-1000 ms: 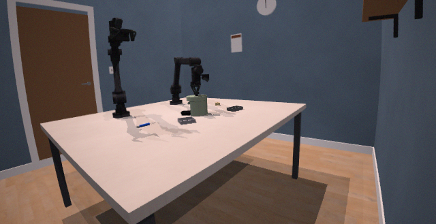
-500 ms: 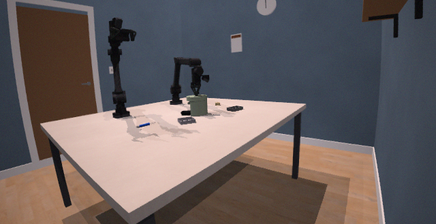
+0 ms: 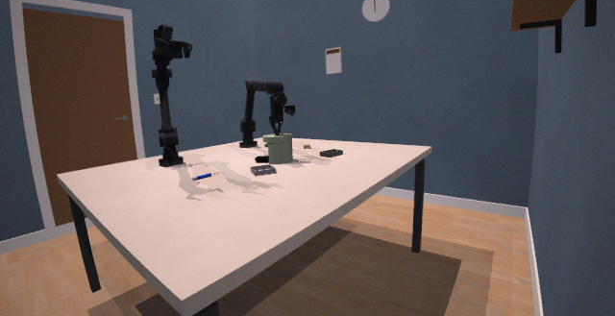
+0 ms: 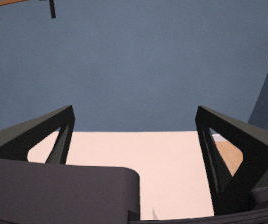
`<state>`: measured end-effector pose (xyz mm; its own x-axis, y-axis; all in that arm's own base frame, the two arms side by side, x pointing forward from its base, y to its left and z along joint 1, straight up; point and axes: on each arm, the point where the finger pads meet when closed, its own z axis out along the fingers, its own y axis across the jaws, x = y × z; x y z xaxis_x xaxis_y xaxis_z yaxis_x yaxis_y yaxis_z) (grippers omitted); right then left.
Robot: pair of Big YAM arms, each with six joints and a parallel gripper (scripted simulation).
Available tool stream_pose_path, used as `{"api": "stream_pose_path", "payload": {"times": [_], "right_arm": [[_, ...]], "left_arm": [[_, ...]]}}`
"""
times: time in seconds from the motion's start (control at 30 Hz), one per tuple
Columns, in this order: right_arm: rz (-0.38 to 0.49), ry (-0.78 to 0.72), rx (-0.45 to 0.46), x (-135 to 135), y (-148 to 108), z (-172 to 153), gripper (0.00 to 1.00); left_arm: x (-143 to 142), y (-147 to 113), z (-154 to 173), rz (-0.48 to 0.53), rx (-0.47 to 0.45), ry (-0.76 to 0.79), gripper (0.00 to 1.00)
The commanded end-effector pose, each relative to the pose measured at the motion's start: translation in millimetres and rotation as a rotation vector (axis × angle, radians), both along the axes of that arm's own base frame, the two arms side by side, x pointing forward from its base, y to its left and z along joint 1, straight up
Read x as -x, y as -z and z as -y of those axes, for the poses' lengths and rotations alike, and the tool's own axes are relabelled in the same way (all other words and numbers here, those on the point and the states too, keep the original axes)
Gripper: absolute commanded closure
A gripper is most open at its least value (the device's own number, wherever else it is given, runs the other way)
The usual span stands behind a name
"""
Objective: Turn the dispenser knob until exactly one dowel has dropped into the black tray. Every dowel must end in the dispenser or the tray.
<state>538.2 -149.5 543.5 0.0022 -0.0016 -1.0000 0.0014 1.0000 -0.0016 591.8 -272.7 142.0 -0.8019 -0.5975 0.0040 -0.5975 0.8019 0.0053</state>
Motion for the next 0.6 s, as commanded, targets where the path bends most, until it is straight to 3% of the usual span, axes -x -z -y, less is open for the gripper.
{"api": "stream_pose_path", "payload": {"times": [0.0, 0.27, 0.3, 0.57], "right_arm": [[0.033, -0.01, 0.016, 4.2, -22.3, -6.8, 0.0], [0.033, -0.01, 0.016, 4.2, -22.3, -6.8, 0.0], [0.033, -0.01, 0.016, 4.2, -22.3, -6.8, 0.0], [0.033, -0.01, 0.016, 4.2, -22.3, -6.8, 0.0]], "left_arm": [[-15.7, -15.4, -4.4, 0.044, 0.014, -0.019, 1.0], [-15.7, -15.4, -4.4, 0.044, 0.014, -0.019, 1.0], [-11.6, -16.6, -0.2, 0.041, 0.015, -0.134, 1.0], [-16.4, -15.9, -0.4, 0.042, 0.019, -0.349, 1.0]]}}
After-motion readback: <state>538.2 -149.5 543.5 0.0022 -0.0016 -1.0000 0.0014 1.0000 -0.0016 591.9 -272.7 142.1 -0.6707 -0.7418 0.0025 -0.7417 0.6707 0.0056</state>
